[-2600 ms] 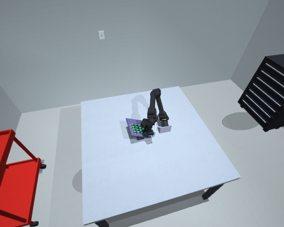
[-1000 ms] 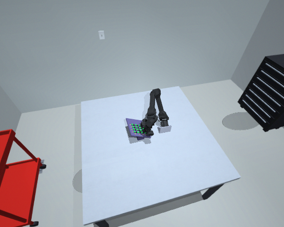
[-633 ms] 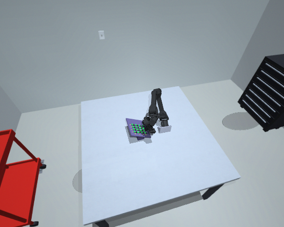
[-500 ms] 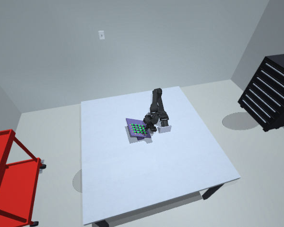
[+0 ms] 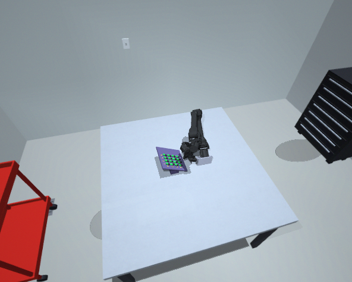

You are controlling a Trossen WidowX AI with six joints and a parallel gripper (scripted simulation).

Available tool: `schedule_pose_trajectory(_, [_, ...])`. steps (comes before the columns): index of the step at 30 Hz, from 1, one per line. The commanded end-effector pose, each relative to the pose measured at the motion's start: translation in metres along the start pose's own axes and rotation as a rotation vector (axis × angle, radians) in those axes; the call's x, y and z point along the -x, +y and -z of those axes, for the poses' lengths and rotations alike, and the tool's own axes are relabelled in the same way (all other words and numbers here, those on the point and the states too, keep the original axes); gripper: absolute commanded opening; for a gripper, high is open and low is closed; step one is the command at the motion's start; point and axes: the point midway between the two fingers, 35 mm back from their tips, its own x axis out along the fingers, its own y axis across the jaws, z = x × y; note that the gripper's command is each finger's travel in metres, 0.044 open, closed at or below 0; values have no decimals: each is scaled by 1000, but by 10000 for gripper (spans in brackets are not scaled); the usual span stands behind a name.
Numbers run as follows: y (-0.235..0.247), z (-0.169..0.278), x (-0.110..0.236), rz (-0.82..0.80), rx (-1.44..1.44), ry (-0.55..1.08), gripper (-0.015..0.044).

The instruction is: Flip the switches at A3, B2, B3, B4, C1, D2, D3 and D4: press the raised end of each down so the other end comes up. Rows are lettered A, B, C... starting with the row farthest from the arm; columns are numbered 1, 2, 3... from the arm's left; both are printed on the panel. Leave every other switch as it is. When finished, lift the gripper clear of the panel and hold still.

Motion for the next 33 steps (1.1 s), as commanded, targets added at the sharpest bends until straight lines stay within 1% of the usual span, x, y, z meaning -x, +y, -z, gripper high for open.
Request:
schedule_pose_trajectory(1, [-5,4,-19,12,4,-10,0])
schedule_pose_trajectory(5, [-5,4,-19,12,4,-10,0])
schedule_pose_trajectory(8, [-5,4,-28,13,4,-10,0])
schedule_pose_trajectory(21, [-5,4,-42,13,3,-11,0])
schedule_pose_trajectory(33, [-5,4,-43,13,3,-11,0])
